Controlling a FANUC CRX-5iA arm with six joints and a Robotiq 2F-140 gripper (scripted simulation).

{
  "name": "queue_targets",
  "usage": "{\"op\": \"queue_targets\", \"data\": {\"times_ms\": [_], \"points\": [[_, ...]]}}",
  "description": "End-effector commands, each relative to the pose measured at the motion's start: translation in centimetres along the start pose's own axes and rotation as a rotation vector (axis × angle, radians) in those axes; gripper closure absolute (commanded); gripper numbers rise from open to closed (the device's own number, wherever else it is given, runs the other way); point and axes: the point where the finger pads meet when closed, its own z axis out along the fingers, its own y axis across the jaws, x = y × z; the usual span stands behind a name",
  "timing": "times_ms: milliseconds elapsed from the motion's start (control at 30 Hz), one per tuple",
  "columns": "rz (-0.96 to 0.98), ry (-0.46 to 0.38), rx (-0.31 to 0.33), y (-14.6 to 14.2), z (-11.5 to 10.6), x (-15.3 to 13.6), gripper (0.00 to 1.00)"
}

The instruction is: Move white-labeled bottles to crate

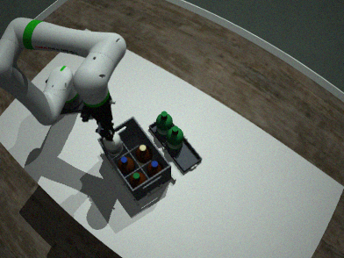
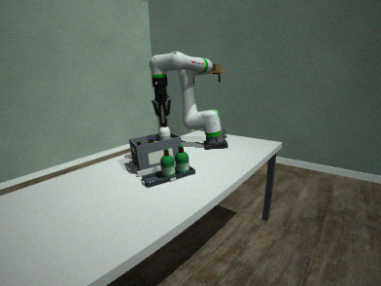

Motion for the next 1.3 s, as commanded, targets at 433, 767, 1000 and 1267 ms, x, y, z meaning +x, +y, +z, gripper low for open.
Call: {"op": "queue_targets", "data": {"times_ms": [433, 767, 1000, 1267], "points": [[0.0, -0.001, 0.001, 0.0, 1.6, 0.0, 0.9], [0.0, -0.001, 0.001, 0.0, 2.6, 0.0, 0.9], [0.0, -0.001, 0.001, 0.0, 3.4, 0.0, 0.9], [0.0, -0.001, 0.001, 0.0, 4.0, 0.0, 0.9]]}}
